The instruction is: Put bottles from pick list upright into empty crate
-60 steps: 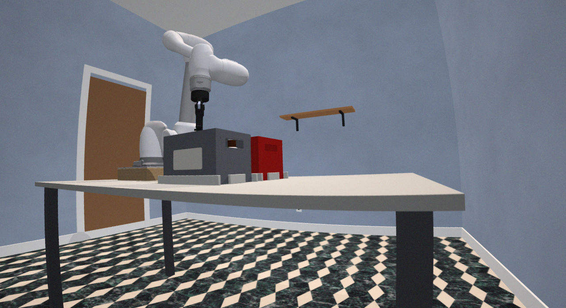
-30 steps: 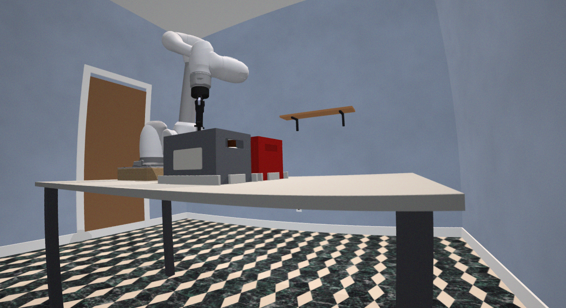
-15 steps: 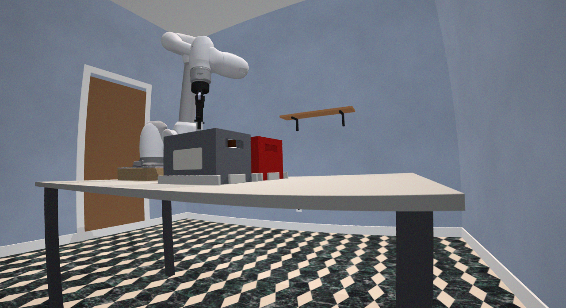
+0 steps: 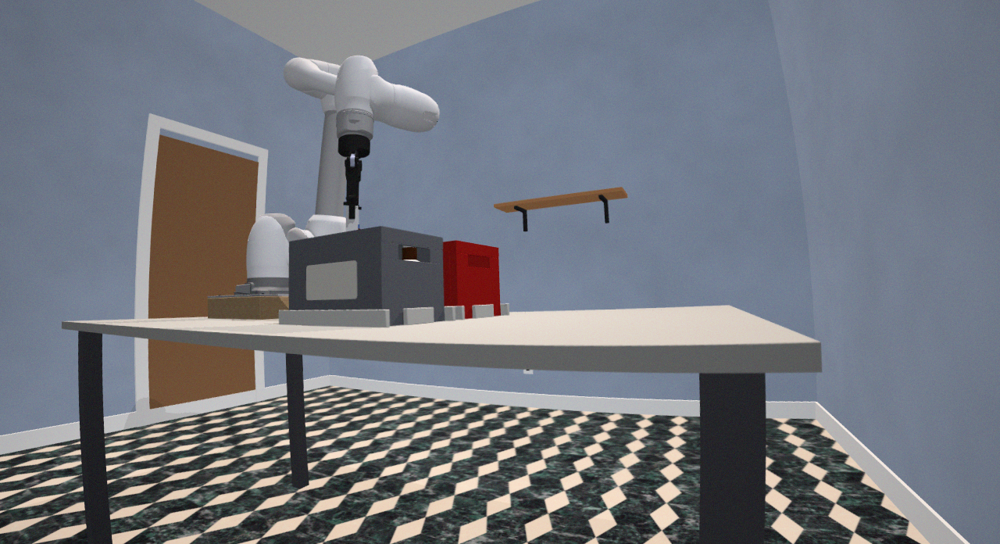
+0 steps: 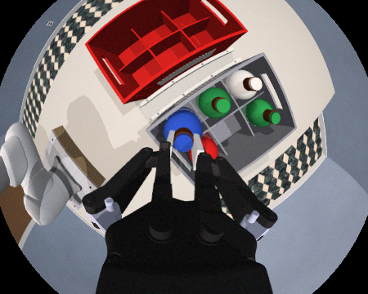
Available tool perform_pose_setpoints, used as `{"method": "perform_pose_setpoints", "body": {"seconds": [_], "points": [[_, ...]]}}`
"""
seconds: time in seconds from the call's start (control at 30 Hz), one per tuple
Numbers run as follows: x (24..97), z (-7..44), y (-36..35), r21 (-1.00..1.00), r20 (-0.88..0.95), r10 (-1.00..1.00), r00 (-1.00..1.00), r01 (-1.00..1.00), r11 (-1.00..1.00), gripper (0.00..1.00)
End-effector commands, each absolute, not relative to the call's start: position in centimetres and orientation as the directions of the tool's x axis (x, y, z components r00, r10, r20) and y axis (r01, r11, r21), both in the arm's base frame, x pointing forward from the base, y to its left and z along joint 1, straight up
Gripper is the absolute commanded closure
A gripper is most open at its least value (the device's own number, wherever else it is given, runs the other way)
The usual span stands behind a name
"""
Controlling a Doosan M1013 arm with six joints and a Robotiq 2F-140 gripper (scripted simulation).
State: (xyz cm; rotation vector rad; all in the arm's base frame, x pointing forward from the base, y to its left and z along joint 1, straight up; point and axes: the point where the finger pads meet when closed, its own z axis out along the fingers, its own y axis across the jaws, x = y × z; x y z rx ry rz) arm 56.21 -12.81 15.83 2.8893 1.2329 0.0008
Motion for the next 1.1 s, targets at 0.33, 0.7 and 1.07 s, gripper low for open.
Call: {"method": "perform_pose_setpoints", "body": {"seconds": [0.33,0.7,1.07], "points": [[56.2,18.1,-12.8,0.0,0.001,0.722,0.692,0.722,-0.692,1.0],[56.2,19.6,-12.8,0.0,0.001,0.722,0.692,0.722,-0.692,1.0],[56.2,21.1,-12.8,0.0,0.001,0.722,0.692,0.722,-0.692,1.0]]}}
